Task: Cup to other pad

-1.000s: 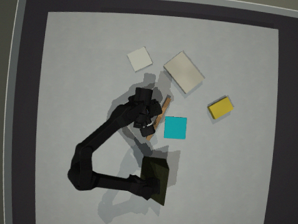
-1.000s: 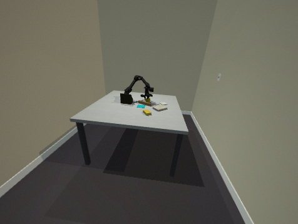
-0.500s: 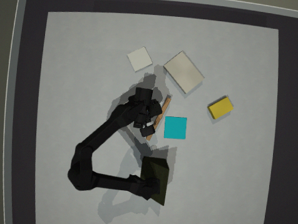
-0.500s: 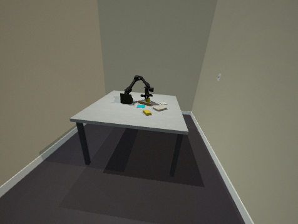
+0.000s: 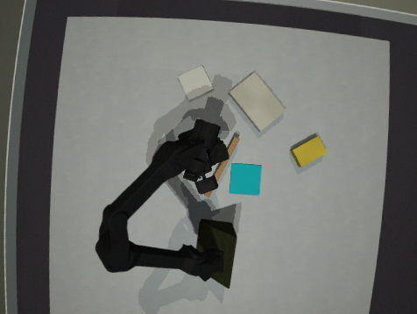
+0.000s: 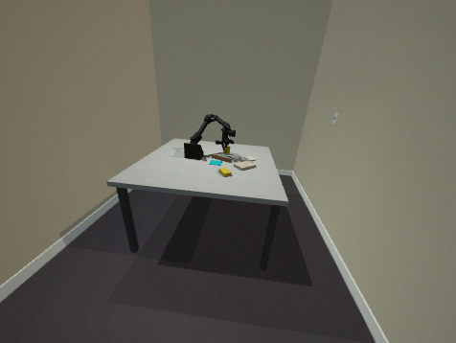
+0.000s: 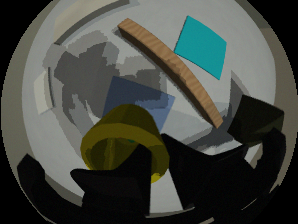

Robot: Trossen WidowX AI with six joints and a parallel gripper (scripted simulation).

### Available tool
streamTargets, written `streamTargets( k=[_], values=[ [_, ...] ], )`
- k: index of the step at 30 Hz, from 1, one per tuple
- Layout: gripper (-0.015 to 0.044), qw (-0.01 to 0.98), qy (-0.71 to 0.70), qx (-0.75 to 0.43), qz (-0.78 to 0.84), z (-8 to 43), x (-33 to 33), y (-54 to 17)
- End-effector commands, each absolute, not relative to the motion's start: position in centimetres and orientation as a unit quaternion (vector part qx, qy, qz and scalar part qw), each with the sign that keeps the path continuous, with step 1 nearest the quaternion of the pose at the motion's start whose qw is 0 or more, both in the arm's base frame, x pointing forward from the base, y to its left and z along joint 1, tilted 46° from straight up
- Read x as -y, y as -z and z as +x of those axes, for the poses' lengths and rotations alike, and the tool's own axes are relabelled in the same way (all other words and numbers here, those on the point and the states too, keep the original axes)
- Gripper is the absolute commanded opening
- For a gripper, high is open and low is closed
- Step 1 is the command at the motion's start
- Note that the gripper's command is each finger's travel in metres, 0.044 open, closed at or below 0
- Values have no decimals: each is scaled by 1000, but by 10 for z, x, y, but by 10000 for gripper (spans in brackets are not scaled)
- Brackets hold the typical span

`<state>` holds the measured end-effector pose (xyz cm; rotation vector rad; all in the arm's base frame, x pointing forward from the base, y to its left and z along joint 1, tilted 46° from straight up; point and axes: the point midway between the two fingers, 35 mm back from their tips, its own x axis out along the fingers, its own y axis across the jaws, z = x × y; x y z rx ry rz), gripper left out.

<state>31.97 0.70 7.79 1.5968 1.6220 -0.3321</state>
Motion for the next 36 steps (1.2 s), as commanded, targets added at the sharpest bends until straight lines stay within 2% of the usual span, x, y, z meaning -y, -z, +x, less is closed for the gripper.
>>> streamTargets(
  k=[1, 23, 36],
  values=[
    [0, 411, 131, -643, 633, 318, 4, -89],
    [0, 408, 132, -642, 635, 317, 8, -91],
    [0, 410, 132, -643, 633, 302, 28, -69]
  ],
)
